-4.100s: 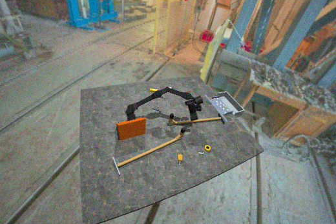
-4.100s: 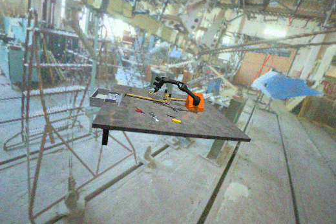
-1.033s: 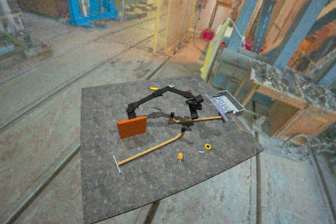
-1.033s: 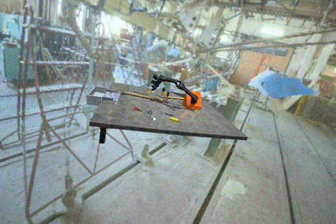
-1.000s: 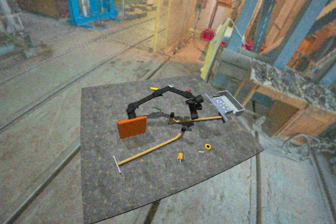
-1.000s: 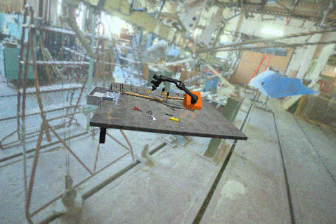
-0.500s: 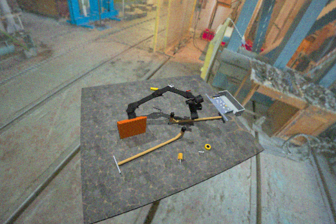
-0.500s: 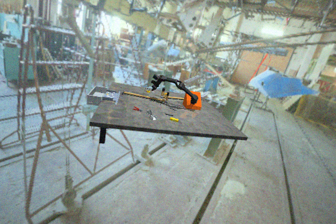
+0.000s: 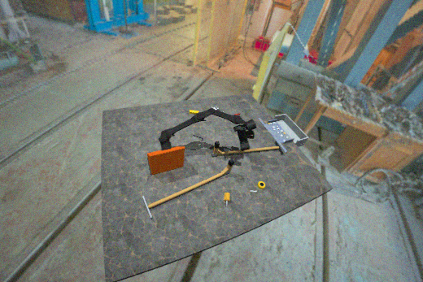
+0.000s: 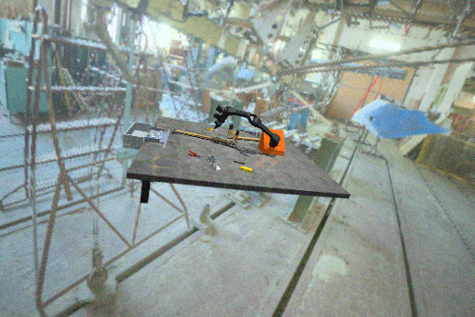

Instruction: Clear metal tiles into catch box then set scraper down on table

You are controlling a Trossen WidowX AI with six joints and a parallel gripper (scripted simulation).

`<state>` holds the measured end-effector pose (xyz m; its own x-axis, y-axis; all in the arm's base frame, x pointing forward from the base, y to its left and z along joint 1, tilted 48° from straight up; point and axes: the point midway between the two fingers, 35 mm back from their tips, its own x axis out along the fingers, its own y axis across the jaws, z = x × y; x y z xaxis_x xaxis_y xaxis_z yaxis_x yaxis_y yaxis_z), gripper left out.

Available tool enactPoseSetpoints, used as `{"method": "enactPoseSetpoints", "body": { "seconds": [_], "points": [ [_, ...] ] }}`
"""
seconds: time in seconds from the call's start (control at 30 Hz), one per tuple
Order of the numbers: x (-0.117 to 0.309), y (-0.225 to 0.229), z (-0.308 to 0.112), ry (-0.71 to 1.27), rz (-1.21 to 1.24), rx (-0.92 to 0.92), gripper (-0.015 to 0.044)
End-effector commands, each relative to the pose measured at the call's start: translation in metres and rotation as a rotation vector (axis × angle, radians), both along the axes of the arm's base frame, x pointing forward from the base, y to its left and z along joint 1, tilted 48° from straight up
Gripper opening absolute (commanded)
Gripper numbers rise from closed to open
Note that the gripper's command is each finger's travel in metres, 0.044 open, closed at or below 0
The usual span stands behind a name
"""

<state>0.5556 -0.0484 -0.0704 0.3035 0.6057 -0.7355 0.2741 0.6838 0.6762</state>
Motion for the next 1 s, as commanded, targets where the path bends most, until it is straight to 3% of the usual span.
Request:
{"method": "enactPoseSetpoints", "body": {
  "seconds": [0.0, 0.37, 0.9, 0.97],
  "points": [
    [0.000, 0.000, 0.000, 0.000, 0.000, 0.000, 0.0000],
    [0.000, 0.000, 0.000, 0.000, 0.000, 0.000, 0.0000],
    [-0.005, -0.031, 0.035, -0.078, -0.080, 0.056, 0.0420],
    [-0.007, -0.036, 0.040, -0.091, -0.090, 0.063, 0.0440]
  ]
}}
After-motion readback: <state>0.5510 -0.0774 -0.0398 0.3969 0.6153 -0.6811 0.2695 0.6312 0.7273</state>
